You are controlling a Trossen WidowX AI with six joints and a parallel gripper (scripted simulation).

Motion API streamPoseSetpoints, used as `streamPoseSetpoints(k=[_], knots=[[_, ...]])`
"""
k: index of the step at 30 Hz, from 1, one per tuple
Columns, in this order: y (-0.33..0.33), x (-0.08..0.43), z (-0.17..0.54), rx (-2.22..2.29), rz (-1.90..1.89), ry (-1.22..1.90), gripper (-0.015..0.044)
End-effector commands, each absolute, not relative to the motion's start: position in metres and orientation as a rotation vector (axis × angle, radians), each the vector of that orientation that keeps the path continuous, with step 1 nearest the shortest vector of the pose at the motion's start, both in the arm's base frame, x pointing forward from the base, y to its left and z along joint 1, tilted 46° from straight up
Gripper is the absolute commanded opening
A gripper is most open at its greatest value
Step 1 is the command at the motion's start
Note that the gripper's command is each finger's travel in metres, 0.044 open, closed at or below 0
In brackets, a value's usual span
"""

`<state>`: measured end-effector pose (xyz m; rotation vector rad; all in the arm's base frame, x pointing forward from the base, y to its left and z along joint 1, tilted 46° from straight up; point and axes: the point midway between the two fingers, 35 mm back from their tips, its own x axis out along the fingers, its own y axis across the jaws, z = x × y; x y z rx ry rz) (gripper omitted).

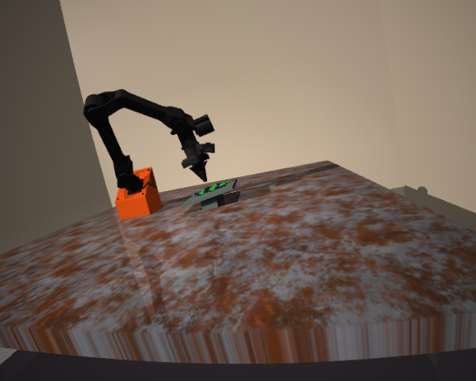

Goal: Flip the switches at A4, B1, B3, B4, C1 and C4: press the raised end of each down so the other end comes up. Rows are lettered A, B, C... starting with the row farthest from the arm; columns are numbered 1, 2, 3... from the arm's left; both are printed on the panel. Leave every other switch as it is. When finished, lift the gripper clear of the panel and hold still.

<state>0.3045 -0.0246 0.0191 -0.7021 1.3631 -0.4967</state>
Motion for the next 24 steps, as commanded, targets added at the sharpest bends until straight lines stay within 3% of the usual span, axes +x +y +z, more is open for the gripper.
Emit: streamPoseSetpoints(k=[1, 24], knots=[[-0.0318, 0.3040, 0.0137, -0.711, -0.500, 1.366, 0.0000], [-0.0417, 0.3059, 0.0038, -0.711, -0.501, 1.366, 0.0000]])
